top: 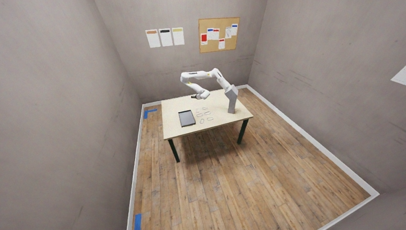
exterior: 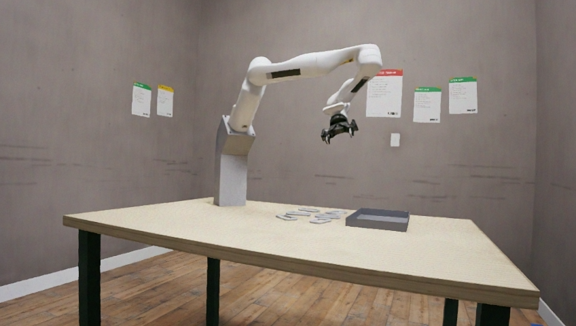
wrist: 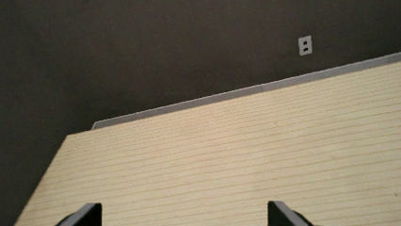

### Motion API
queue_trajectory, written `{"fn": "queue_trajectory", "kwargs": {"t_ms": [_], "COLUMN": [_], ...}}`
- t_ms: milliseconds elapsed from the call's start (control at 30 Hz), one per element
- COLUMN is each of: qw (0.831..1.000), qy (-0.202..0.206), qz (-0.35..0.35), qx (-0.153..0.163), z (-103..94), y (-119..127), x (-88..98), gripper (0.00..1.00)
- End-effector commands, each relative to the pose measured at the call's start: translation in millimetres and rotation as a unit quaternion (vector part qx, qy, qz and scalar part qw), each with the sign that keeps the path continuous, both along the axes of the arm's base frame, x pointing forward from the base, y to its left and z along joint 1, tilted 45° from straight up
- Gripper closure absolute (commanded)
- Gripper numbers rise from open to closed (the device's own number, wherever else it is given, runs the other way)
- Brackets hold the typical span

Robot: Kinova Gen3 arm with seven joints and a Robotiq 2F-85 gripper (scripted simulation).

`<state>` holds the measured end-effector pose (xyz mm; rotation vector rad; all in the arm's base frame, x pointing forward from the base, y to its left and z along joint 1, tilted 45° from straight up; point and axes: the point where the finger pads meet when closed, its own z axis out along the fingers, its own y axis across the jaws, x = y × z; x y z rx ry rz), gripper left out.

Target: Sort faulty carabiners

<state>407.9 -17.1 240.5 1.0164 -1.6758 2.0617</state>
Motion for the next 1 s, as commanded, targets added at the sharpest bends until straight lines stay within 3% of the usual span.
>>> {"fn": "queue_trajectory", "kwargs": {"t_ms": [0,167,200,733,767,967], "qw": [1.000,1.000,1.000,1.000,0.991,0.985], "qy": [0.004,0.004,0.003,0.003,-0.091,-0.115], "qz": [0.006,0.006,0.005,0.005,-0.028,-0.036], "qx": [-0.002,-0.002,-0.002,-0.002,0.098,0.123], "z": [-3.1,-3.1,-30.4,-30.4,-29.3,-29.3], "y": [5.1,5.1,28.9,28.9,27.4,27.4], "x": [-0.2,-0.2,-32.7,-32.7,-32.4,-32.4], "gripper": [0.00,0.00,0.00,0.00,0.00,0.00]}}
